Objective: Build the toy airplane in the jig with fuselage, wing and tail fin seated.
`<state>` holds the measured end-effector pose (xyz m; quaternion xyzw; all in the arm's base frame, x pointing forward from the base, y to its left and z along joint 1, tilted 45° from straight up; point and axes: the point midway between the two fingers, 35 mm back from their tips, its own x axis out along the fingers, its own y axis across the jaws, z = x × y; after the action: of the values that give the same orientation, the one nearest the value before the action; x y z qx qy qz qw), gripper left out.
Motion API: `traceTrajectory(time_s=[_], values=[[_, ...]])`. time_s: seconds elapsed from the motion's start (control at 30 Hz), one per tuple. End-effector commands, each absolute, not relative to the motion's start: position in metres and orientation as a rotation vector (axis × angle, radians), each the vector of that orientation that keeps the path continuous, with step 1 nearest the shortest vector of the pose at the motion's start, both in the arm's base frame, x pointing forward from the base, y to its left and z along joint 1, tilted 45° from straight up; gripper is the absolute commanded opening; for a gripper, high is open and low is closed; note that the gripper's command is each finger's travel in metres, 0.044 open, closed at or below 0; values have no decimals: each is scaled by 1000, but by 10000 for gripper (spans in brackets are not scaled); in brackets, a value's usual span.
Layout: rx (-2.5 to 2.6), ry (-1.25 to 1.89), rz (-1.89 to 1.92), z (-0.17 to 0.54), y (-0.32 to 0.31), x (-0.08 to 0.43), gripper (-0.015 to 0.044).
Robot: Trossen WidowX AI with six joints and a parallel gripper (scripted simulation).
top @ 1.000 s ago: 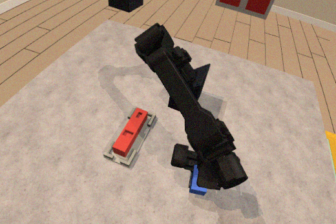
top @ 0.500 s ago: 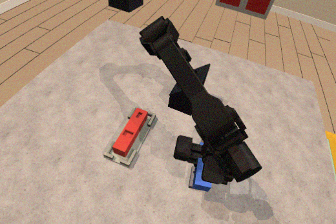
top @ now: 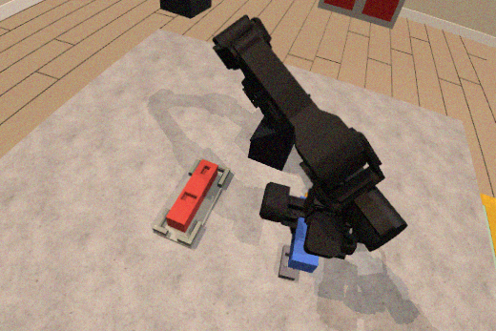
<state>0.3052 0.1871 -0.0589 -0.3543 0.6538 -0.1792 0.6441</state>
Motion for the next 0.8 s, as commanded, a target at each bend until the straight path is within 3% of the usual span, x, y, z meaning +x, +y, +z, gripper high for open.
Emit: traceTrajectory(time_s=[0.0,0.77], values=[[-788,1477,-405,-50,194,307,0],[-1042,1566,-137,-10,147,326,0]])
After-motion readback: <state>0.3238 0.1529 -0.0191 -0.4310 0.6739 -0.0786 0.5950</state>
